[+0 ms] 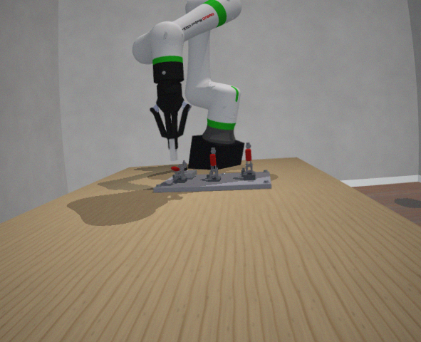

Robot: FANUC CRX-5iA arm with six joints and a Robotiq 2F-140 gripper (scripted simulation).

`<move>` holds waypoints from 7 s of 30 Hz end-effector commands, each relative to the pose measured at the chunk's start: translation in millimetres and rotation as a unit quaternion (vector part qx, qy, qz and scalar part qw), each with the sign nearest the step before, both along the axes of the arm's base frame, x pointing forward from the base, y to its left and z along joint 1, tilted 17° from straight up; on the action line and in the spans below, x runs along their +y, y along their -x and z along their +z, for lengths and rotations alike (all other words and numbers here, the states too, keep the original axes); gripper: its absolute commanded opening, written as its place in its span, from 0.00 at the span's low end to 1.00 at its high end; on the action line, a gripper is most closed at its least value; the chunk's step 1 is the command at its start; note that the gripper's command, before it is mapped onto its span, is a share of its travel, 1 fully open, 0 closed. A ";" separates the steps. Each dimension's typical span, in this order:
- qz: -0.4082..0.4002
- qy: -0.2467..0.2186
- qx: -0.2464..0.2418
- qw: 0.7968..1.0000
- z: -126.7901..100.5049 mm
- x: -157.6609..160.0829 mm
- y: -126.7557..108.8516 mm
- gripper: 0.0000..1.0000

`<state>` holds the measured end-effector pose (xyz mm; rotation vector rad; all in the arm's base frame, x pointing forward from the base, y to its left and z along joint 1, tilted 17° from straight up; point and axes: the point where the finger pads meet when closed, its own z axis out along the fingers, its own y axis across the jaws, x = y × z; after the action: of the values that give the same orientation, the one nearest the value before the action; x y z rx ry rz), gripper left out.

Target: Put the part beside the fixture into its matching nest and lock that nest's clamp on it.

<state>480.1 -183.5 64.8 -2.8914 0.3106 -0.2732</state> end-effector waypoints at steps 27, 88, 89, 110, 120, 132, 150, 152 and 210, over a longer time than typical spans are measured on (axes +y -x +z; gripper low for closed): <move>0.000 0.000 0.000 1.000 0.6 -0.3 0.0 0.00; 0.000 0.000 0.000 1.000 -15.3 2.9 -3.6 0.00; 0.000 0.000 0.000 1.000 -15.7 3.0 -3.7 0.00; 0.000 0.000 0.000 1.000 -18.0 3.4 -4.1 0.00; 0.000 0.000 0.000 1.000 -18.4 3.5 -4.2 0.00; 0.000 0.000 0.000 1.000 -20.3 3.9 -4.6 0.00; 0.000 0.000 0.000 1.000 -21.8 4.2 -5.0 0.00; 0.000 0.000 0.000 1.000 -22.2 4.3 -5.0 0.00; 0.000 0.000 0.000 1.000 -26.8 5.2 -6.0 0.00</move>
<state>485.9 -178.2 38.4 -2.8914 0.3106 -0.2732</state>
